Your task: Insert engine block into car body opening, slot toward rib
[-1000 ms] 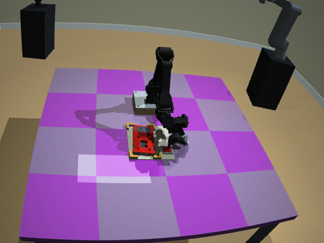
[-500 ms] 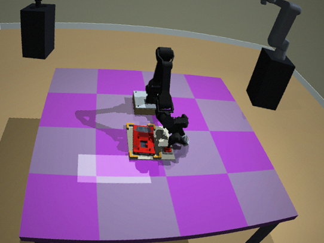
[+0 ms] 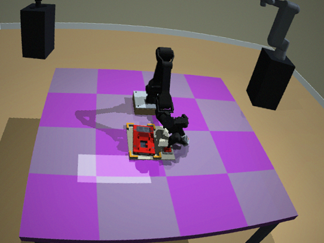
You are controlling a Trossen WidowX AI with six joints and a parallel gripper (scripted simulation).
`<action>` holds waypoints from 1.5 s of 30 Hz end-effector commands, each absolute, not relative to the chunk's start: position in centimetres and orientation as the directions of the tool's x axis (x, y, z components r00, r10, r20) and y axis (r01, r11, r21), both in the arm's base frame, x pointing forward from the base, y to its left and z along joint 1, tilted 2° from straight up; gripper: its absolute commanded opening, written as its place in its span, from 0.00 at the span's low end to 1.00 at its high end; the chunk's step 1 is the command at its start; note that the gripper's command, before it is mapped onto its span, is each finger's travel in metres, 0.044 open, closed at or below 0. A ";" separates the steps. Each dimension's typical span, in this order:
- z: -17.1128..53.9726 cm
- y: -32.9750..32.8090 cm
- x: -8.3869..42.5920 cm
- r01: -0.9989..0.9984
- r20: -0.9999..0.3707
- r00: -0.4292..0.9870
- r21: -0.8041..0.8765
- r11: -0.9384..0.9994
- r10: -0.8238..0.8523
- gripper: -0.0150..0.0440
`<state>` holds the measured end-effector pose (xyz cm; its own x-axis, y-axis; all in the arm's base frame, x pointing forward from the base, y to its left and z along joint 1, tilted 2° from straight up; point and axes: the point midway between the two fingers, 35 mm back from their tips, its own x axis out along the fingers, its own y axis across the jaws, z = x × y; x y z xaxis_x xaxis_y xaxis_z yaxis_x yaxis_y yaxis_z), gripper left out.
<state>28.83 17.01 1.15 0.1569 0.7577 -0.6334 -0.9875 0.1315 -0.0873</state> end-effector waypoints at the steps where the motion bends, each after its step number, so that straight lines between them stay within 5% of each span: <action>1: 0.3 16.9 28.4 -0.989 -0.646 0.139 -0.054 0.137 0.750 0.25; 16: 0.0 17.0 28.9 -0.989 -0.646 0.139 -0.054 0.137 0.751 0.25; 33: 1.2 17.2 29.2 -0.988 -0.631 0.155 -0.088 0.129 0.760 1.00; 45: 3.0 15.6 29.0 -0.989 -0.646 0.140 -0.056 0.136 0.750 1.00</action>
